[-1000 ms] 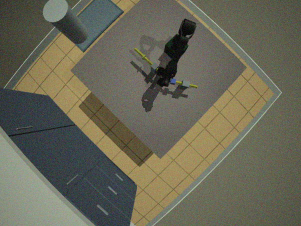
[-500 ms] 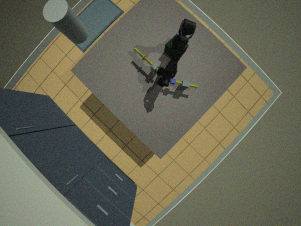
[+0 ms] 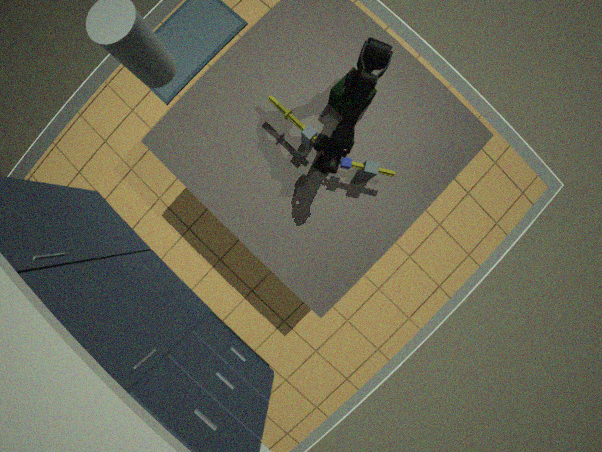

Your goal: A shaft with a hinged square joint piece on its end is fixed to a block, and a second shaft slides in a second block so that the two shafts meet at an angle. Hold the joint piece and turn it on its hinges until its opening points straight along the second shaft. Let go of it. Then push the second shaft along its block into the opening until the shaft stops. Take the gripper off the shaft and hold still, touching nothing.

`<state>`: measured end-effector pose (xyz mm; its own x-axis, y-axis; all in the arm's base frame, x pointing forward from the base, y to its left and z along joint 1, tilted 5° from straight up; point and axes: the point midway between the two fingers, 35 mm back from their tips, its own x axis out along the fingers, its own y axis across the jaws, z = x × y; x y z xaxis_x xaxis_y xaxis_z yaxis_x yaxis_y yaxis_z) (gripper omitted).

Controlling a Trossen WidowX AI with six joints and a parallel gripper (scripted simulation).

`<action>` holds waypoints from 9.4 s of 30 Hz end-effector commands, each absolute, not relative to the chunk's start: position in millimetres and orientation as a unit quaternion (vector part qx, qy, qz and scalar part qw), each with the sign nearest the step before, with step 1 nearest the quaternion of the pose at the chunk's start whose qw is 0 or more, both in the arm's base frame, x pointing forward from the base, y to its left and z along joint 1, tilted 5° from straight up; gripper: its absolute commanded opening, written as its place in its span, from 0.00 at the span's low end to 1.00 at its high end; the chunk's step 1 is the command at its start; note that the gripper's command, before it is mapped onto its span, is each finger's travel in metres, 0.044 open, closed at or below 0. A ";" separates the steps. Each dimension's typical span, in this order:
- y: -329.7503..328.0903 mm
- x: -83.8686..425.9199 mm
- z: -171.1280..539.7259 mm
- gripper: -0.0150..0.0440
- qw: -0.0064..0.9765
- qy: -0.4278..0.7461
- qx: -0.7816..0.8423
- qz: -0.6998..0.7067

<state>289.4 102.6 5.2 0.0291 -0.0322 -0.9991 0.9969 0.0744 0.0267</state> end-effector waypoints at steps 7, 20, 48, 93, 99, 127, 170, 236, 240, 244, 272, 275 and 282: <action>102.5 289.4 4.8 0.56 0.532 0.502 0.481 -0.484; 102.5 289.4 4.8 0.56 0.532 0.502 0.481 -0.484; 102.6 287.8 3.8 0.25 0.518 0.502 0.494 -0.485; 103.2 282.0 -0.9 0.90 0.462 0.497 0.544 -0.493; 103.2 282.0 -0.9 1.00 0.462 0.497 0.544 -0.493; 102.7 284.8 44.4 1.00 0.533 0.519 0.470 -0.474; 88.3 278.6 165.8 1.00 0.711 0.700 0.065 -0.001; 1.0 272.0 95.8 1.00 0.321 0.592 0.656 -0.340; -12.9 275.1 93.9 1.00 0.368 0.601 0.635 -0.318; -30.1 278.2 91.8 1.00 0.423 0.610 0.603 -0.292; -160.2 273.0 82.0 1.00 0.684 0.671 0.264 -0.114; -174.4 269.5 81.6 1.00 0.695 0.678 0.220 -0.094; -207.3 258.9 81.0 1.00 0.710 0.693 0.117 -0.046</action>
